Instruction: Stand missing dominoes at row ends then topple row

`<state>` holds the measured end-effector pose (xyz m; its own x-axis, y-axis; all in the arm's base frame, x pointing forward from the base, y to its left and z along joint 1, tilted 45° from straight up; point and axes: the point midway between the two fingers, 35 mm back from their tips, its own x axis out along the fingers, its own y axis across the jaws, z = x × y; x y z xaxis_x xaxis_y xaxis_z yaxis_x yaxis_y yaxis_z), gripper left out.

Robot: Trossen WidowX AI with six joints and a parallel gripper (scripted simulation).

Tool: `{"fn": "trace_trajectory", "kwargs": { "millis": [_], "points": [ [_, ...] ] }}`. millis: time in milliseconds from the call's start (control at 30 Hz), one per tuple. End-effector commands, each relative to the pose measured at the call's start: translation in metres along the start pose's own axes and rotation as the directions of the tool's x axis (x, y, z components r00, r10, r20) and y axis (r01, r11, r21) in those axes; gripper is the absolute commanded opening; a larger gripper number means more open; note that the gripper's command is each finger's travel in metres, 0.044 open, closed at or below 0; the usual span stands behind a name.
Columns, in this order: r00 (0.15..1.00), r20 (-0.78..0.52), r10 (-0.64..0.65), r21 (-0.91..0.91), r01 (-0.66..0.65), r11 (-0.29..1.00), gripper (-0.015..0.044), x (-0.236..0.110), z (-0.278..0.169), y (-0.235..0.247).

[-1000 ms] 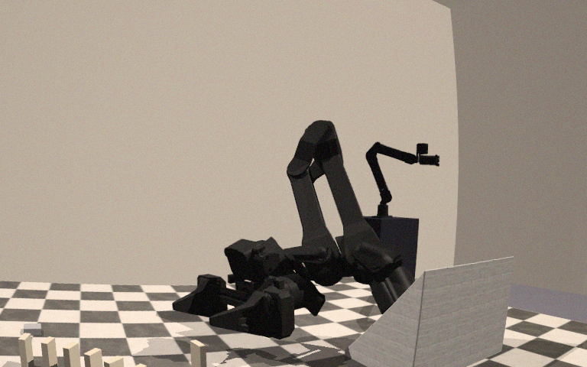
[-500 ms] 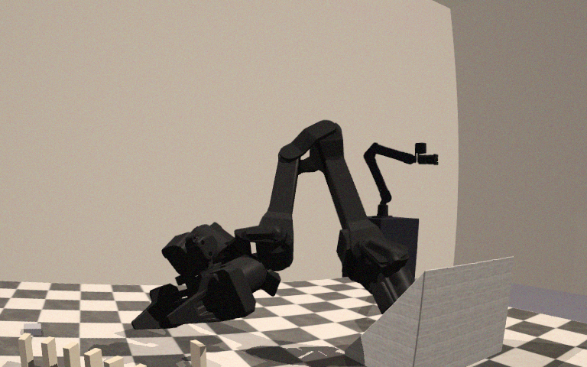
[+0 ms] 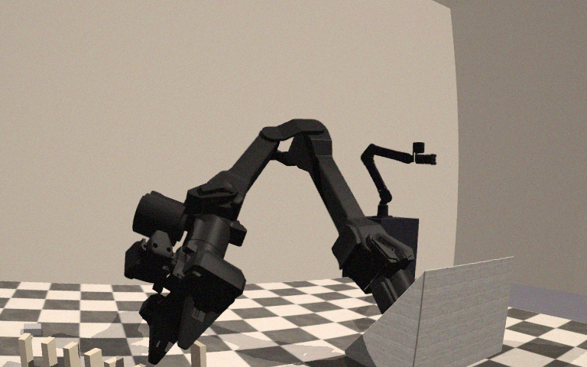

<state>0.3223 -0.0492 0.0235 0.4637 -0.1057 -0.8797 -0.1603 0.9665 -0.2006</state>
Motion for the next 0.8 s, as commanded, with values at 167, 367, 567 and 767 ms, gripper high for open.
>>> {"fn": "trace_trajectory", "kwargs": {
  "millis": [167,367,567,767],
  "points": [
    [0.705,-0.498,-0.505,-0.272,0.426,0.863,0.044,-0.078,-0.005,-0.001],
    [0.678,-0.509,-0.53,-0.305,0.434,0.848,0.044,-0.084,-0.005,-0.003],
    [0.678,-0.509,-0.53,-0.305,0.434,0.848,0.044,-0.084,-0.005,-0.003],
    [0.679,-0.509,-0.53,-0.305,0.434,0.848,0.044,-0.081,-0.008,-0.005]
  ]
}}
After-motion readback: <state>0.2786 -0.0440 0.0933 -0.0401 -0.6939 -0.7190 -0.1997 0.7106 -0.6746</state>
